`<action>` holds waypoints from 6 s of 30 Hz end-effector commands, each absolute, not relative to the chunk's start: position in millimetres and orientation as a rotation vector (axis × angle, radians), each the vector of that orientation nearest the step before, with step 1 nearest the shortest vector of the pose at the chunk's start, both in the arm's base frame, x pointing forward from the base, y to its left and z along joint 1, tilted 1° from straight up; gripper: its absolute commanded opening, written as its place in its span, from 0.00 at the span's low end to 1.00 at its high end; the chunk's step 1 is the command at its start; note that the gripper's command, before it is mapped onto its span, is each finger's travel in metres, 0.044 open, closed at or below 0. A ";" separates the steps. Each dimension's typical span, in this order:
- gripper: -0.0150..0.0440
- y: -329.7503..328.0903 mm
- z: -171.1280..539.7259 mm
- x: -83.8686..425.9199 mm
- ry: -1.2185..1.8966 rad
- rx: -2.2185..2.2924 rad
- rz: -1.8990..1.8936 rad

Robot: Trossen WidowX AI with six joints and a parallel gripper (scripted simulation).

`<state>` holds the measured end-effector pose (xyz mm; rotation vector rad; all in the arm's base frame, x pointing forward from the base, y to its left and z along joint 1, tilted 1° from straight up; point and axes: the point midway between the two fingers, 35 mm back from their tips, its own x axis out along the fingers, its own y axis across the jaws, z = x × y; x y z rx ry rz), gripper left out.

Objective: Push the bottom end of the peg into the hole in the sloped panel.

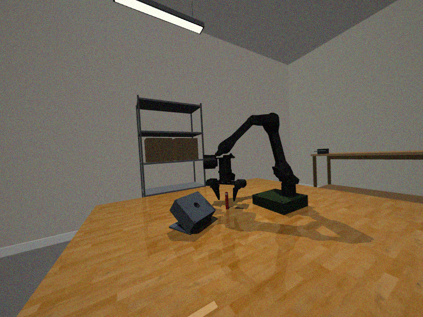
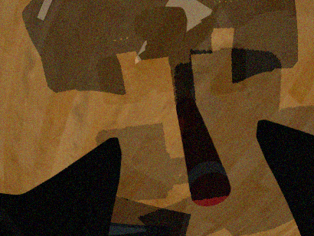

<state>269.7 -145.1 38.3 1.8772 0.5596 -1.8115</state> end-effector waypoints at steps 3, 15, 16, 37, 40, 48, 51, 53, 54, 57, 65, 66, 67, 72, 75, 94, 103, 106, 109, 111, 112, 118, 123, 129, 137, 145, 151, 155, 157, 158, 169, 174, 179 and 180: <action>0.60 -145.3 38.7 269.9 0.558 1.878 -1.810; 0.26 -145.3 38.7 269.9 0.558 1.878 -1.810; 0.25 -145.3 38.7 269.9 0.558 1.878 -1.810; 0.25 -144.2 112.2 266.6 0.564 1.881 -1.818; 0.25 -143.9 118.1 264.7 0.565 1.881 -1.819; 0.25 -142.6 118.6 267.8 0.564 1.860 -1.813; 0.25 -141.2 119.3 270.8 0.563 1.842 -1.807; 0.25 -140.2 119.8 272.9 0.562 1.830 -1.803; 0.25 -139.7 120.0 273.9 0.562 1.823 -1.801; 0.25 -138.2 120.8 277.0 0.560 1.805 -1.795; 0.25 -133.7 122.8 285.2 0.556 1.758 -1.777; 0.25 -133.1 123.1 286.2 0.556 1.753 -1.775; 0.25 -132.5 123.3 287.3 0.555 1.747 -1.773; 0.25 -129.4 124.7 292.5 0.551 1.719 -1.760; 0.25 -127.5 125.6 295.6 0.549 1.702 -1.753; 0.25 -113.5 131.4 315.3 0.531 1.600 -1.700; 0.25 -105.8 134.5 324.5 0.521 1.555 -1.672; 0.25 -103.1 135.5 327.6 0.517 1.541 -1.662; 0.25 -100.3 136.6 330.6 0.514 1.526 -1.652; 0.25 -98.4 137.3 332.6 0.511 1.517 -1.646; 0.25 -97.4 137.7 333.6 0.510 1.512 -1.642; 0.25 -91.5 140.0 339.6 0.502 1.484 -1.622; 0.25 -86.3 141.9 344.5 0.494 1.462 -1.604; 0.25 -79.8 144.2 350.3 0.485 1.436 -1.583; 0.25 -70.6 147.5 357.8 0.473 1.402 -1.553; 0.25 -60.9 150.9 365.1 0.460 1.370 -1.522; 0.25 -53.3 153.5 370.4 0.450 1.346 -1.498; 0.25 -48.0 155.3 373.8 0.443 1.331 -1.482; 0.25 -45.3 156.2 375.4 0.439 1.324 -1.474; 0.25 -44.0 156.7 376.3 0.437 1.320 -1.469; 0.25 -28.6 161.8 384.9 0.417 1.282 -1.423; 0.25 -21.3 164.2 388.6 0.407 1.265 -1.402; 0.25 -13.7 166.6 392.2 0.398 1.249 -1.380; 0.25 -12.2 167.1 392.9 0.396 1.246 -1.376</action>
